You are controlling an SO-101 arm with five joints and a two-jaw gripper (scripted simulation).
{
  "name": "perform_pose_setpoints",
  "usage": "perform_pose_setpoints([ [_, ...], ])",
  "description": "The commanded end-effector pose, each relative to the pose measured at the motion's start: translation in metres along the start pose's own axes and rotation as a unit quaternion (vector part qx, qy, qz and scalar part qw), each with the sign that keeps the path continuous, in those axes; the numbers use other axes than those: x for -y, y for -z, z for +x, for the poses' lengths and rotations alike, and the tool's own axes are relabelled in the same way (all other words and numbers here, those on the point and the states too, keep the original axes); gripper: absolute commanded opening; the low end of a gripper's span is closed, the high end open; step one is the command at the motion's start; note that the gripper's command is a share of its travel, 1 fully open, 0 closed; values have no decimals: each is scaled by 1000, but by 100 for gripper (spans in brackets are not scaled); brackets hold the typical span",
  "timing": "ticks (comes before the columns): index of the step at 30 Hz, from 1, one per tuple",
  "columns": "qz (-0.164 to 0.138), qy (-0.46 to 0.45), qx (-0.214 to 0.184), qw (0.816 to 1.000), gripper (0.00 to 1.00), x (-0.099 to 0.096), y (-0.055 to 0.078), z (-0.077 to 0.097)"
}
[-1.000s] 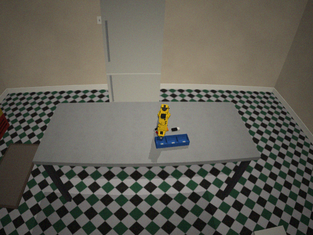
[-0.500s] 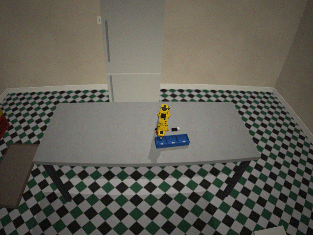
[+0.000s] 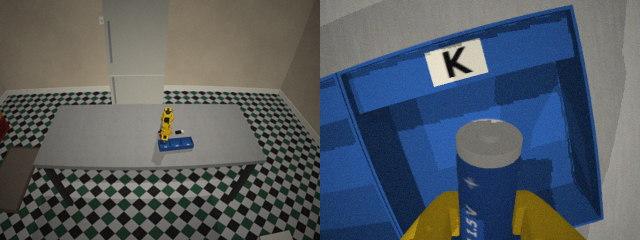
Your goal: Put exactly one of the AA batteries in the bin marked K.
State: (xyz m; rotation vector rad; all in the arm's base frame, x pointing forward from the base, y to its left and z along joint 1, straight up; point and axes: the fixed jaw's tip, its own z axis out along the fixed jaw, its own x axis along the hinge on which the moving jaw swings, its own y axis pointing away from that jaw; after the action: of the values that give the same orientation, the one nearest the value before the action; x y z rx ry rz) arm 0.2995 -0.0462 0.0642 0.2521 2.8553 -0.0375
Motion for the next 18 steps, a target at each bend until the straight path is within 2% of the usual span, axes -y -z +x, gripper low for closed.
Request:
perform_pose_setpoints([
  [1,1,-10,36,999,0,3,11,-11],
  [18,1,-10,22,1000,0,3,7,-7],
])
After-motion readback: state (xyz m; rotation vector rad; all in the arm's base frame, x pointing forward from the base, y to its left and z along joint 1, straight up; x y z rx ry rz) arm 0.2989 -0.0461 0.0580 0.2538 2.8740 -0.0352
